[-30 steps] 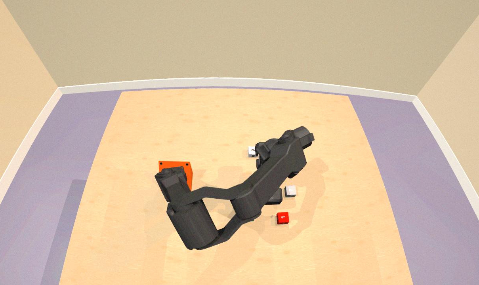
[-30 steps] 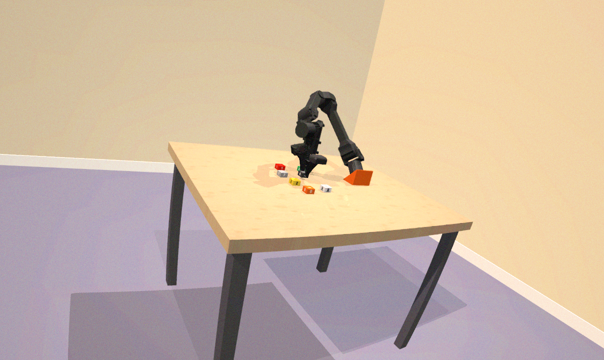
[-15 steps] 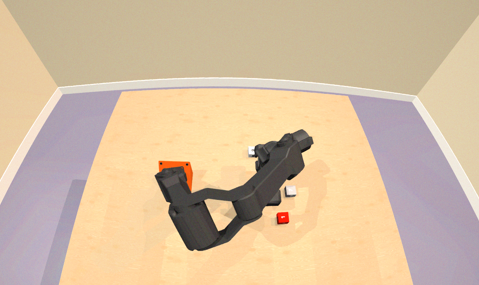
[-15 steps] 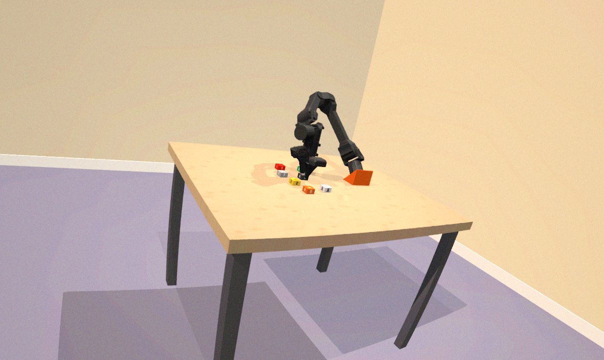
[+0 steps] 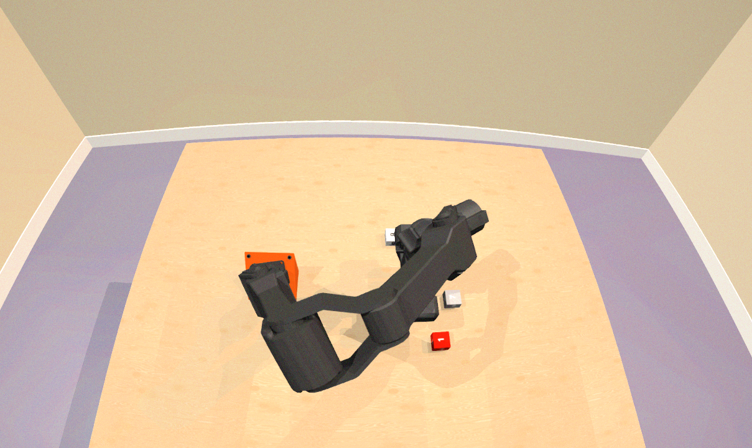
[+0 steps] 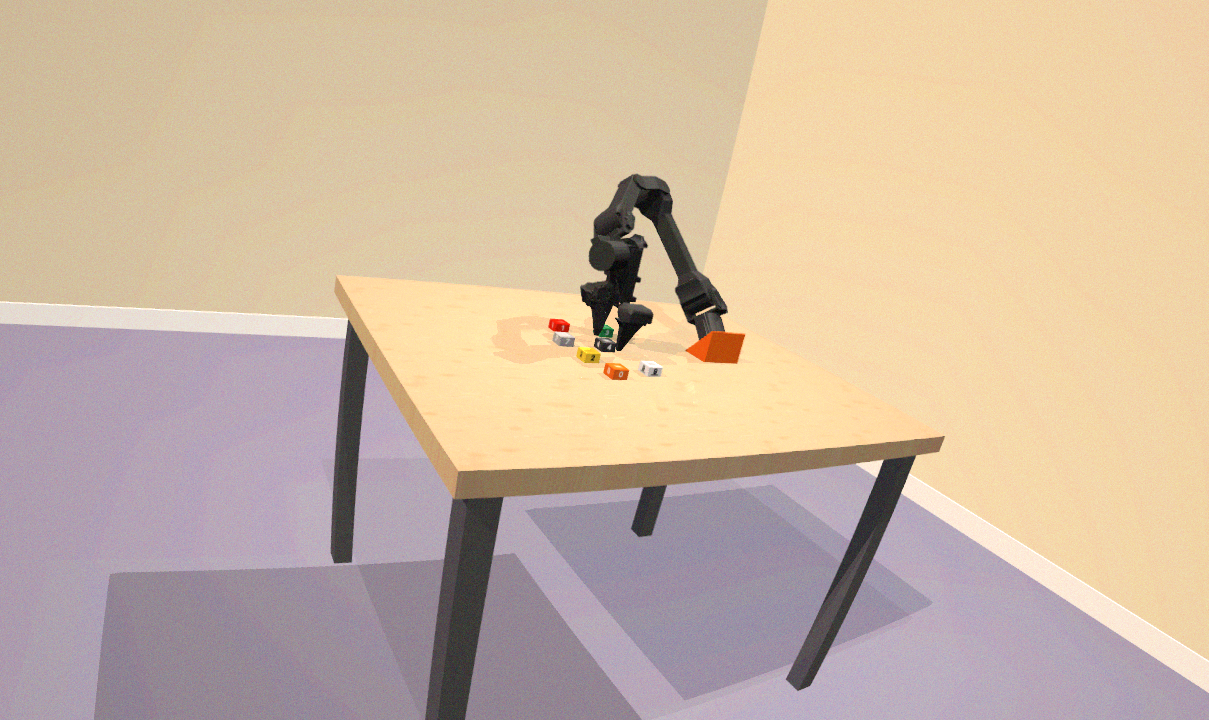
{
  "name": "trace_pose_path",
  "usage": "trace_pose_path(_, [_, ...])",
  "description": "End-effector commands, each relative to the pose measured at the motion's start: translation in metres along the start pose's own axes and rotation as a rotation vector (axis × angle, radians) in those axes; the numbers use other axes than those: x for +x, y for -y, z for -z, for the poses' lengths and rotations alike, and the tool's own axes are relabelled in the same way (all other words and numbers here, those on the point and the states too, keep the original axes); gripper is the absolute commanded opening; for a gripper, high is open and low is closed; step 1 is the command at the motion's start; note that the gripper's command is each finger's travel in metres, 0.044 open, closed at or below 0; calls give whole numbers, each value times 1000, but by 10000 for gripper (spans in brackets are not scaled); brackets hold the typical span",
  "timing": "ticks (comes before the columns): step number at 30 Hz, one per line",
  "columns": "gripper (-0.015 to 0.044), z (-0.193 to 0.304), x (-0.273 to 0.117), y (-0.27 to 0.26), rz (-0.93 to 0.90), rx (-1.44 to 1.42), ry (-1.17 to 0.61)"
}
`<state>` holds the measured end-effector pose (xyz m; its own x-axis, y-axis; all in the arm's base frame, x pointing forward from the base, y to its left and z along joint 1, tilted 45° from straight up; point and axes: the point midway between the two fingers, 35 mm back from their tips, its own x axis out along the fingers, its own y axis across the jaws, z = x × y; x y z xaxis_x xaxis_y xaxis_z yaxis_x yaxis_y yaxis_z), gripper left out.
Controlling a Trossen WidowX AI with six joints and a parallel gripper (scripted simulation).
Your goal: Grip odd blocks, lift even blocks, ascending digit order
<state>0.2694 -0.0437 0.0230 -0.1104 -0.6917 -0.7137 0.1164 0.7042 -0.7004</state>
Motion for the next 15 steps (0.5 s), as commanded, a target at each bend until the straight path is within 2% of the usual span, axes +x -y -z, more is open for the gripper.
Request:
trace_pose_path(1, [400,-1,-28,-1,-5,4,8])
trace_pose_path(4, [400,-1,-31,-1,-5,4,8])
trace_pose_path(6, [348,-2,-39,-2,-6,4,8])
trace_pose_path(11, [216,-1,-102,-2,-8,3,7])
trace_pose_path(15, [120,0,-111,-1,-7,3,7])
